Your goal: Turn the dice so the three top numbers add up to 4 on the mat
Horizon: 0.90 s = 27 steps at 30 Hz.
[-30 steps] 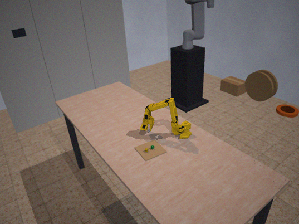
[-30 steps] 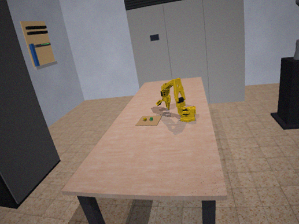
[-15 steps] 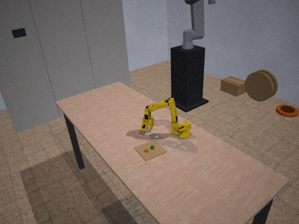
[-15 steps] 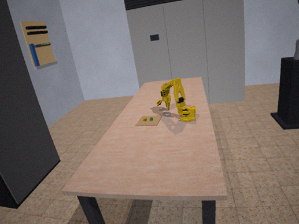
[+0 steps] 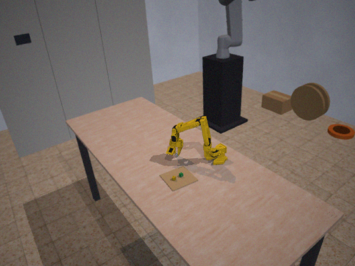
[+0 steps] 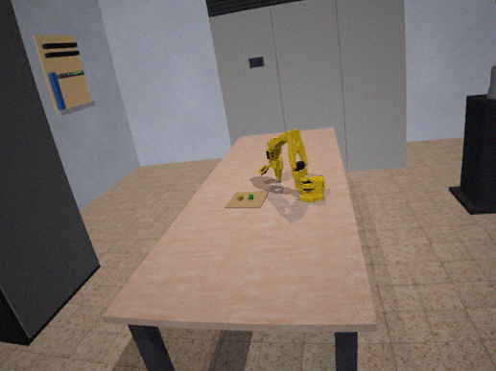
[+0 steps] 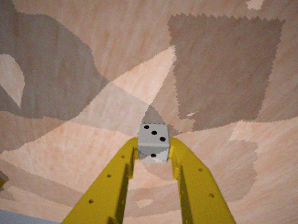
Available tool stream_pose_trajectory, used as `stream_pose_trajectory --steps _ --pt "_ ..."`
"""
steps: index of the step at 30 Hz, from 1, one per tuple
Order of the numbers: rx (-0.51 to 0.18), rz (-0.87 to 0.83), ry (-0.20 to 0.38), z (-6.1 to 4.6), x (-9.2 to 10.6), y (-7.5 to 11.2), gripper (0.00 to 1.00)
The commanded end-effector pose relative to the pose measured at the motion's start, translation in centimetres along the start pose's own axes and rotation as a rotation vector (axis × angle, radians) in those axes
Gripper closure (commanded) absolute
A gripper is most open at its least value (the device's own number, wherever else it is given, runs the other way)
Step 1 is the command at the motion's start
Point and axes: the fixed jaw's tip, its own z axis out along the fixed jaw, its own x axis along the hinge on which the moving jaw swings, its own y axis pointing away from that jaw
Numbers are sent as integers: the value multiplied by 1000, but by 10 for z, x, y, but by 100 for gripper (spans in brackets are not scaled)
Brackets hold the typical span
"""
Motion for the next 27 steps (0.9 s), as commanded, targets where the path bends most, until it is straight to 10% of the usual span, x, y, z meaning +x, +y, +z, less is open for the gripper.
stream_pose_trajectory --steps 1,27 --pt "36 -5 -9 -11 0 -7 100" --pt "36 -5 -9 -54 0 -5 100"
